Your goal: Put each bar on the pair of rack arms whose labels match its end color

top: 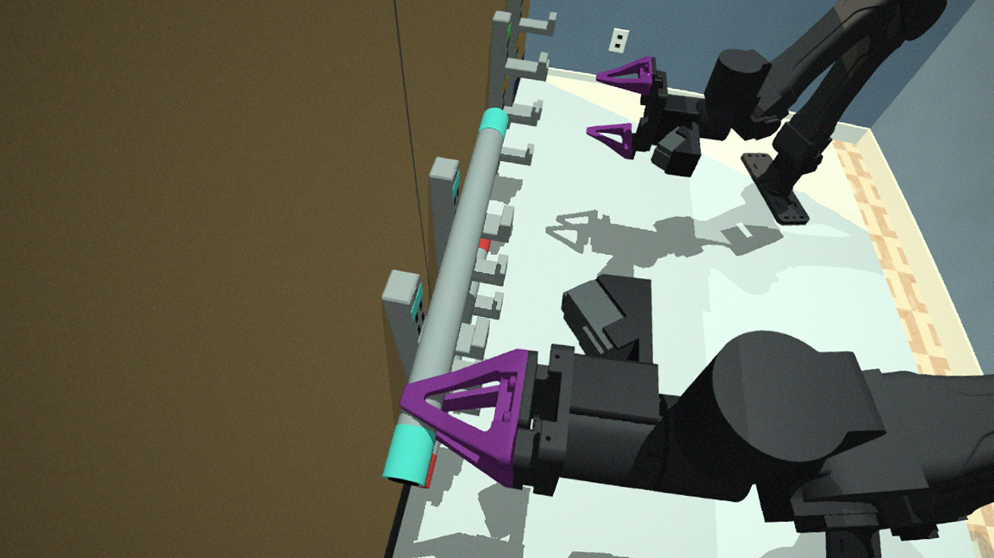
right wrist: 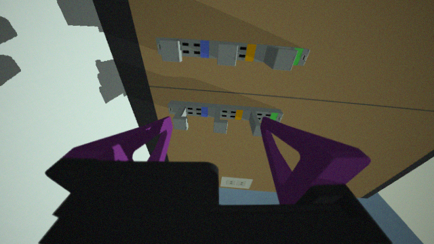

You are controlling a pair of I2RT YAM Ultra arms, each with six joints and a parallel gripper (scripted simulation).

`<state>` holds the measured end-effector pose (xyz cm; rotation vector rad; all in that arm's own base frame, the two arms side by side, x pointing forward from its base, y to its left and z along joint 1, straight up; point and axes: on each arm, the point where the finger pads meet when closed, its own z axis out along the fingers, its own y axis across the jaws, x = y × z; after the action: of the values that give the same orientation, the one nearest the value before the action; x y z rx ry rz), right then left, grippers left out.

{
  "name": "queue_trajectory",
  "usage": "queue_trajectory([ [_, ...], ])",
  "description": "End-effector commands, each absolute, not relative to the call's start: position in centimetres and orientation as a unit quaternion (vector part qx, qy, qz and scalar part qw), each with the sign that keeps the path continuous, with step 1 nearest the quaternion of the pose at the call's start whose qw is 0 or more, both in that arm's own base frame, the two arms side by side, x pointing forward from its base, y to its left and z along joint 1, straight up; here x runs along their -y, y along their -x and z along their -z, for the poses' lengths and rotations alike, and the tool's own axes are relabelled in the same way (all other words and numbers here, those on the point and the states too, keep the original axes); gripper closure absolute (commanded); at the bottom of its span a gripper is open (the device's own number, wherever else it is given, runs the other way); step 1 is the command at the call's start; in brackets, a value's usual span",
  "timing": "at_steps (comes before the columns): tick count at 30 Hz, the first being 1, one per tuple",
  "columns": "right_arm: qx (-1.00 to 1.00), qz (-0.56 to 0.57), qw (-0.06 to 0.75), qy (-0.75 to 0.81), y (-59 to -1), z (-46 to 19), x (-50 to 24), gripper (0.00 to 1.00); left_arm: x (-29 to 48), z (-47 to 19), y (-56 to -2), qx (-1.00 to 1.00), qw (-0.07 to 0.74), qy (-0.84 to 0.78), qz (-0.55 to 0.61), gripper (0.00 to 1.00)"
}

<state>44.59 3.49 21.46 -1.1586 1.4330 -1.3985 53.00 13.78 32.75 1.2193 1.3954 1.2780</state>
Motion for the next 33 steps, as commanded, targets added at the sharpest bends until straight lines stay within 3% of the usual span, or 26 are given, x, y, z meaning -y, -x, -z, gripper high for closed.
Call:
queue_trajectory([
  [1,-0.562,0.562,0.428,0.430,-44.3,-23.8,-3.0,0.00,-13.0,-36.4,-52.5,-0.535,0.462,-0.462,-0.536,1.00],
  [33,-0.562,0.562,0.428,0.430,-44.3,-23.8,-3.0,0.00,-13.0,-35.3,-52.5,-0.535,0.462,-0.462,-0.536,1.00],
])
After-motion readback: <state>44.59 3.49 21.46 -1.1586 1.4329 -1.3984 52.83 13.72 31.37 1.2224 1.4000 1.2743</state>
